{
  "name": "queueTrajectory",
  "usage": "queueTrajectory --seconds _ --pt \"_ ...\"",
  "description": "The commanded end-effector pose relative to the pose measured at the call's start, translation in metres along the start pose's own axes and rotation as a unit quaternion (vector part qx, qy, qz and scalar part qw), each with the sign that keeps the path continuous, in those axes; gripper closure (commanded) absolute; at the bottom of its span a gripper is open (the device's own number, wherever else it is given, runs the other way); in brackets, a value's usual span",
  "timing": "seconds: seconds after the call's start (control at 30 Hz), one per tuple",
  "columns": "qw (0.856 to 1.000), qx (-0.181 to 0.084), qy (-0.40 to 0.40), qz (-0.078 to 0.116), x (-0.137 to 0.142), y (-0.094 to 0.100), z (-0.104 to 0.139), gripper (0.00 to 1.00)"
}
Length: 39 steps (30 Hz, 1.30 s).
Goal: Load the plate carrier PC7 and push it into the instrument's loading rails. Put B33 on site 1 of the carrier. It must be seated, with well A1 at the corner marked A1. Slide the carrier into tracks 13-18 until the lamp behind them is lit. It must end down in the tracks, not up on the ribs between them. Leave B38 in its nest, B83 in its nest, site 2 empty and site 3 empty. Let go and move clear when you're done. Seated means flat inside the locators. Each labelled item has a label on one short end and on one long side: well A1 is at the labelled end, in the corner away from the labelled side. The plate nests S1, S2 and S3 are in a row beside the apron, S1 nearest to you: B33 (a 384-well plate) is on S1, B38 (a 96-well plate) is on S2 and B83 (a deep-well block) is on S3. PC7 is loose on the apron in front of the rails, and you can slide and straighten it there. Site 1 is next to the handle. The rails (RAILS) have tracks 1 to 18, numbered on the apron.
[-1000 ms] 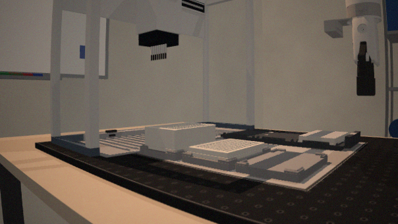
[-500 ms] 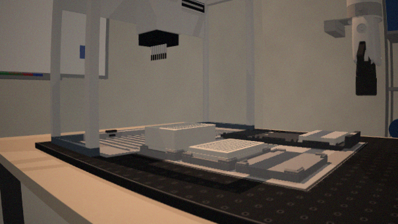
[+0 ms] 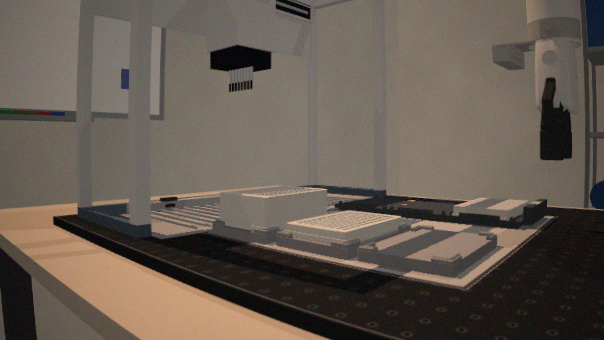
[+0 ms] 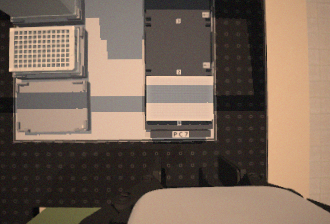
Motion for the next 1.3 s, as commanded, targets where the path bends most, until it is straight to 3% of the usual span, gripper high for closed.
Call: queueTrajectory --seconds 0.0,1.27 --pt "1.0 0.001 0.0 0.0 0.0 -0.006 -0.001 0.19" --pt "1.0 0.001 0.0 0.0 0.0 -0.063 -0.001 0.19"
Point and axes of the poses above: the point where the finger pads meet when closed, its own y axis back along the fingers, its own x axis across the jaws, z = x × y, the point moved 2 cm from there along y, back along the fingers, and after that the axes turned 14 degrees about -y, right-handed, at the moved point
